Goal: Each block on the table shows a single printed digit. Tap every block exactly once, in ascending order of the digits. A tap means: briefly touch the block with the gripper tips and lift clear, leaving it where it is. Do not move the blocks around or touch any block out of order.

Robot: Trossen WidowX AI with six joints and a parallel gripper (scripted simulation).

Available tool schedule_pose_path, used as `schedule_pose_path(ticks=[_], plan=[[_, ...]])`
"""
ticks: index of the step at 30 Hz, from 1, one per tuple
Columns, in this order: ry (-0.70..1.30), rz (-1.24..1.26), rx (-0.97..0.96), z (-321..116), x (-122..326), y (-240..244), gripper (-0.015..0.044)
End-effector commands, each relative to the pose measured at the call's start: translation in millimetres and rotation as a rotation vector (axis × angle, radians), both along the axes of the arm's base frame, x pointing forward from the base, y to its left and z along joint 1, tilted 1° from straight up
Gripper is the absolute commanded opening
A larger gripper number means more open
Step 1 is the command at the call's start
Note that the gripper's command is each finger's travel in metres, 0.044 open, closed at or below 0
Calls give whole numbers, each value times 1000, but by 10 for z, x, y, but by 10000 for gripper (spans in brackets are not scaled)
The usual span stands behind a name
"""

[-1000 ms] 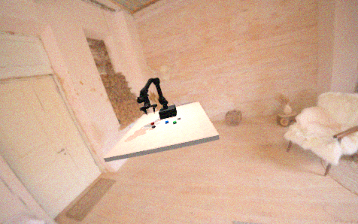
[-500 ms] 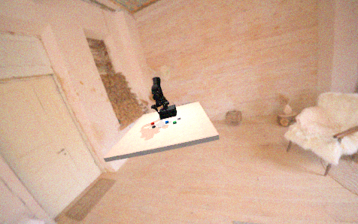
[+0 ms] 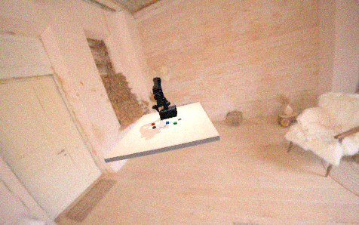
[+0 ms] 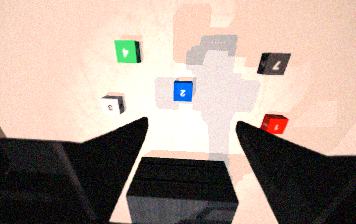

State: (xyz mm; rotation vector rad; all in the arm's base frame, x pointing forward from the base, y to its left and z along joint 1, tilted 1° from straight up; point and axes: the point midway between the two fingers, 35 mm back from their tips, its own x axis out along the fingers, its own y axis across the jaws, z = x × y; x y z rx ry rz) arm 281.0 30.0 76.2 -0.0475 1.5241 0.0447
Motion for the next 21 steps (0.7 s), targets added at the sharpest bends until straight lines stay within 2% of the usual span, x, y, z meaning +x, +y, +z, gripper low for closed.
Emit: schedule_pose_path(ticks=[1, 5, 15, 21], plan=[[1, -3, 0, 1, 1, 3, 400], [3, -3, 2, -4, -13, 96, 400], [8, -3, 12, -16, -477, 1351, 400], [6, -3, 13, -12, -525, 1428, 400]])
